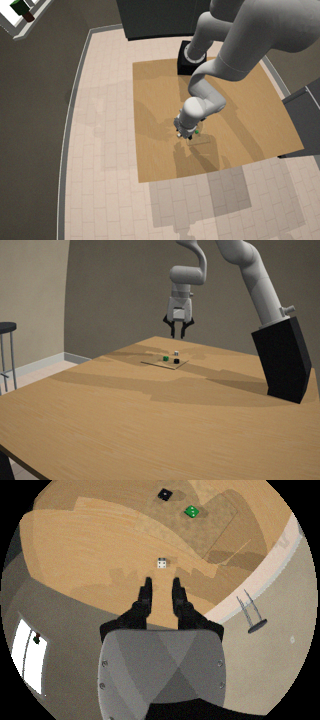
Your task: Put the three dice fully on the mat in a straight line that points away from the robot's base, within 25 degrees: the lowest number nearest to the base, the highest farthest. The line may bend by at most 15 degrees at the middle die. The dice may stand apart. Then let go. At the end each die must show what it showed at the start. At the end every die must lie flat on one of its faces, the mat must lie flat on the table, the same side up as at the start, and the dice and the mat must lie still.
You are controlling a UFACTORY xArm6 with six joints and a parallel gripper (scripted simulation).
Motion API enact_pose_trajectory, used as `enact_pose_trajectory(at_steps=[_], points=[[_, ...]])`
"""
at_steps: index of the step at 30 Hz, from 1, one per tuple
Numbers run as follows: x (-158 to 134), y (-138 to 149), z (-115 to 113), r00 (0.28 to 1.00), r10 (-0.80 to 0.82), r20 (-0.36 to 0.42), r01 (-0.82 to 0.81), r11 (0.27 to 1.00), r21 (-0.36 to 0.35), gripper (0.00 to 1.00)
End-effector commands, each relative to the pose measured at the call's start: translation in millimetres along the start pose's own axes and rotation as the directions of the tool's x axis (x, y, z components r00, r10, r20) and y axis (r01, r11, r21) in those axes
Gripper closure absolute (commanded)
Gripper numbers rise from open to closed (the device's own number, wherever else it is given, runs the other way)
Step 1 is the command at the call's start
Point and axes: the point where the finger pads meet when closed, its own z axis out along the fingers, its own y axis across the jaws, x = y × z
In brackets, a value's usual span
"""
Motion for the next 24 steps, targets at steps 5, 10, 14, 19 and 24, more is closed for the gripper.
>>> enact_pose_trajectory(at_steps=[5, 10, 14, 19, 24], points=[[-1, 1, 0, 1.000, 0.000, 0.002, 0.000, 1.000, -0.001, 0.69], [-1, 1, 1, 1.000, 0.000, 0.002, 0.000, 1.000, -0.002, 0.69], [-1, 1, 2, 1.000, 0.000, 0.002, 0.000, 1.000, -0.002, 0.69], [-1, 1, 6, 1.000, 0.000, 0.002, 0.000, 1.000, -0.002, 0.69], [-1, 1, 12, 1.000, 0.000, 0.002, 0.000, 1.000, -0.002, 0.69]])
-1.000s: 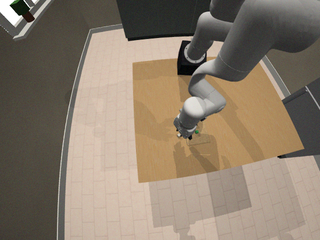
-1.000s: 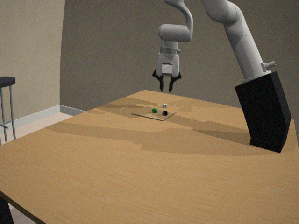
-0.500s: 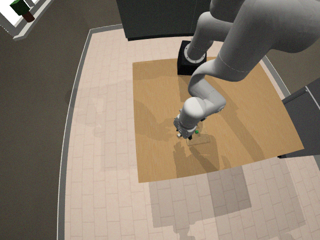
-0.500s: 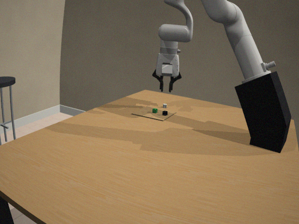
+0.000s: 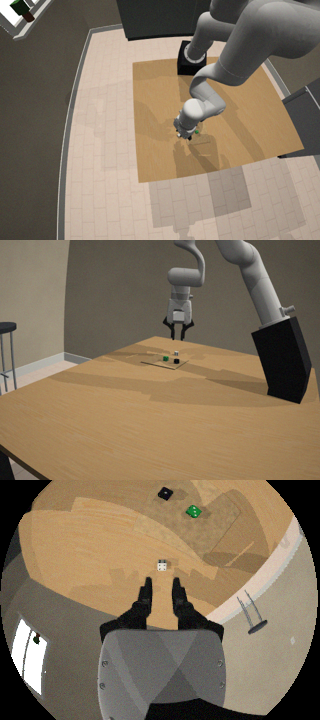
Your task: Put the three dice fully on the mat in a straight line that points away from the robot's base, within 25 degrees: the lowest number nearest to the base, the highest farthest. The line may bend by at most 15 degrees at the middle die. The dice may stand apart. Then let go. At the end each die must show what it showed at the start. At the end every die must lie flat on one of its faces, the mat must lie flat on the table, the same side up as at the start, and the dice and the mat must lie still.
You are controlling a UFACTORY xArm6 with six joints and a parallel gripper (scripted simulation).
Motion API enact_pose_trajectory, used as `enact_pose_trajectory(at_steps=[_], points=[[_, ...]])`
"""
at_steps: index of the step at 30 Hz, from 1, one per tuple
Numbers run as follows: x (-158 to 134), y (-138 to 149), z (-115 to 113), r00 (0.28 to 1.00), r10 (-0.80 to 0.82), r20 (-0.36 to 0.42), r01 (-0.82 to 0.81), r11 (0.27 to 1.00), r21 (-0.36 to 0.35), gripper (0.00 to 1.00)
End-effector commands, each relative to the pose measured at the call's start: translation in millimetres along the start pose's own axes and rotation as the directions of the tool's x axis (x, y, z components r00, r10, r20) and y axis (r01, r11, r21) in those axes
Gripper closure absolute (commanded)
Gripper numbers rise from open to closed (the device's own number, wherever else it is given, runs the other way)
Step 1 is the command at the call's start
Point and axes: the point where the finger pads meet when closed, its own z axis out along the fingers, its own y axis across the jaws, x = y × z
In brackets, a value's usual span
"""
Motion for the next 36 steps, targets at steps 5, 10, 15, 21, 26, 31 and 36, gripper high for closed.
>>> enact_pose_trajectory(at_steps=[5, 10, 15, 21, 26, 31, 36], points=[[-1, 1, 9, 1.000, 0.000, 0.002, 0.000, 1.000, -0.006, 0.69], [-1, 0, 16, 1.000, 0.000, 0.002, 0.000, 1.000, -0.006, 0.69], [-1, 0, 24, 1.000, 0.000, 0.002, 0.000, 1.000, -0.006, 0.69], [-1, 0, 33, 1.000, 0.000, 0.002, 0.000, 1.000, -0.006, 0.69], [-1, 0, 37, 1.000, 0.000, 0.002, 0.000, 1.000, -0.006, 0.69], [-1, 0, 41, 1.000, 0.000, 0.002, 0.000, 1.000, -0.006, 0.69], [-1, 0, 44, 1.000, 0.000, 0.002, 0.000, 1.000, -0.006, 0.69]])
